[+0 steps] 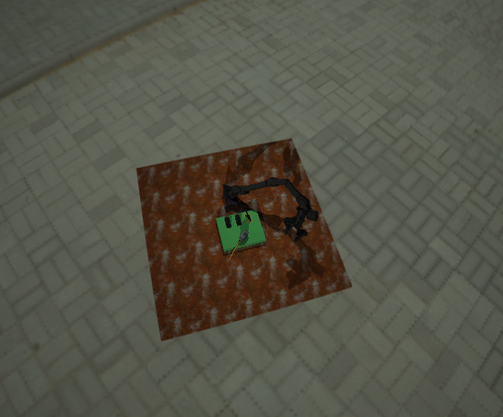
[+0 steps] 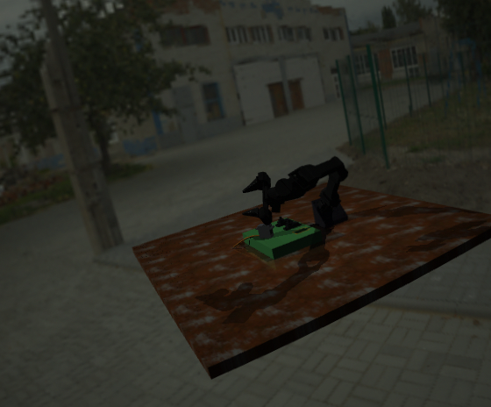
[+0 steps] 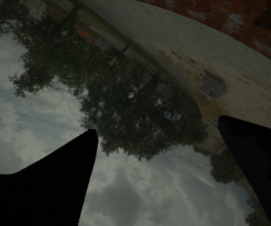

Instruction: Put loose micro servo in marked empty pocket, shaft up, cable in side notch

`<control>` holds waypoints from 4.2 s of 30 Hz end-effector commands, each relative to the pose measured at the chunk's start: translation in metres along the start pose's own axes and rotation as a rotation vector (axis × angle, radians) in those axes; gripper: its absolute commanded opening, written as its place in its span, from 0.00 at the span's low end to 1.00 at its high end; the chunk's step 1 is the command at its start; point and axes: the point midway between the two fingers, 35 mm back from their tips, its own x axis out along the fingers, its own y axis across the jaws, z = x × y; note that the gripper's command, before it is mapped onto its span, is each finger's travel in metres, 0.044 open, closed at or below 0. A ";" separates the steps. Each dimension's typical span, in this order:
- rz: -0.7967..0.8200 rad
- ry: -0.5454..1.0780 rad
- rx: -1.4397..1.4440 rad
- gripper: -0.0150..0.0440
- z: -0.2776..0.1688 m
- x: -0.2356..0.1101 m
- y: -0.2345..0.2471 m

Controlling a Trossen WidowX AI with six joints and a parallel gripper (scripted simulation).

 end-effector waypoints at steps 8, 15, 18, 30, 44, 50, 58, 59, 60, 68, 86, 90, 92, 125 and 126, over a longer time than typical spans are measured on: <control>-0.020 -0.301 -0.038 1.00 0.066 0.063 0.027; -0.040 -0.498 -0.017 1.00 0.111 0.091 0.048; -0.053 -0.582 0.001 1.00 0.129 0.099 0.058; -0.131 -0.913 0.127 1.00 0.200 0.117 0.094; -0.253 -1.238 0.398 1.00 0.259 0.110 0.124; -0.311 -1.348 0.548 1.00 0.275 0.103 0.132; -0.388 -1.458 0.757 1.00 0.287 0.094 0.141; -0.389 -1.460 0.761 1.00 0.287 0.094 0.141; -0.389 -1.460 0.761 1.00 0.287 0.094 0.141; -0.389 -1.460 0.762 1.00 0.294 0.095 0.134; -0.391 -1.460 0.762 1.00 0.317 0.098 0.114; -0.391 -1.460 0.762 1.00 0.321 0.099 0.111; -0.391 -1.460 0.762 0.96 0.321 0.099 0.111; -0.390 -1.461 0.762 0.25 0.300 0.090 0.130; -0.390 -1.461 0.762 0.25 0.300 0.090 0.130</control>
